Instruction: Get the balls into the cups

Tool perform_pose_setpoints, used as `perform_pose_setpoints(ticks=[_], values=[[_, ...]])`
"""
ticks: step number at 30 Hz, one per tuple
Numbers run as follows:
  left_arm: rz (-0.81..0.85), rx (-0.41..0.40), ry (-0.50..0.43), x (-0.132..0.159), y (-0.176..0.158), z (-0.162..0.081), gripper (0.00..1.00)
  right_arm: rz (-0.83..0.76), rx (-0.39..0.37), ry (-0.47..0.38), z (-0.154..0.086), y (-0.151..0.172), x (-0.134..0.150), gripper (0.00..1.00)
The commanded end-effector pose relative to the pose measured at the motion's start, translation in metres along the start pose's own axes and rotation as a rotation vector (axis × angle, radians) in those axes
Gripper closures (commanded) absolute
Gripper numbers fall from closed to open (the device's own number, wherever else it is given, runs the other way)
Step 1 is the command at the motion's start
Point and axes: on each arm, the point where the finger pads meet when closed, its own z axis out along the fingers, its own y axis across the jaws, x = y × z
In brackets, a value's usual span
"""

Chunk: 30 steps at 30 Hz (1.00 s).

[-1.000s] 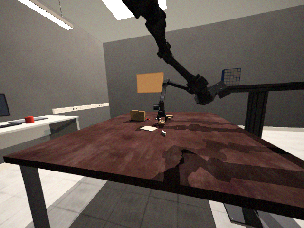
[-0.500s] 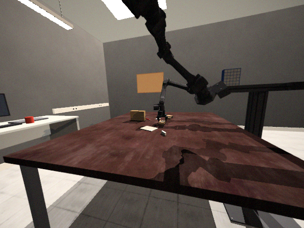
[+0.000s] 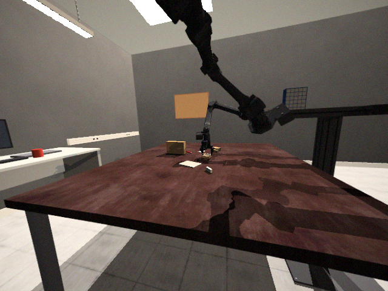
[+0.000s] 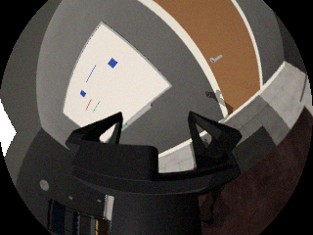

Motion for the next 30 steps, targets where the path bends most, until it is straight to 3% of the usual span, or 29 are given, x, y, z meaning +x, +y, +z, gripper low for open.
perform_pose_setpoints(ticks=[1, 20, 22, 23, 26, 30], values=[[-0.007, -0.014, -0.058, -0.041, 0.005, -0.006, 0.00, 0.005, 0.022, -0.017, -0.025, -0.008, -0.007, 0.15], [-0.007, -0.014, -0.058, -0.041, 0.005, -0.006, 0.00, 0.009, 0.024, -0.020, -0.076, -0.009, -0.006, 0.15], [-0.007, -0.014, -0.058, -0.041, 0.005, -0.006, 0.00, 0.009, 0.024, -0.020, -0.076, -0.009, -0.006, 0.15], [-0.007, -0.014, -0.058, -0.041, 0.005, -0.006, 0.00, 0.013, -0.011, 0.009, -0.056, 0.000, 0.004, 0.15], [-0.007, -0.014, -0.058, -0.041, 0.005, -0.006, 0.00, 0.008, 0.023, -0.021, -0.084, -0.008, -0.006, 0.15], [-0.007, -0.014, -0.058, -0.041, 0.005, -0.006, 0.00, 0.011, 0.025, -0.021, -0.088, -0.010, -0.007, 0.15]])
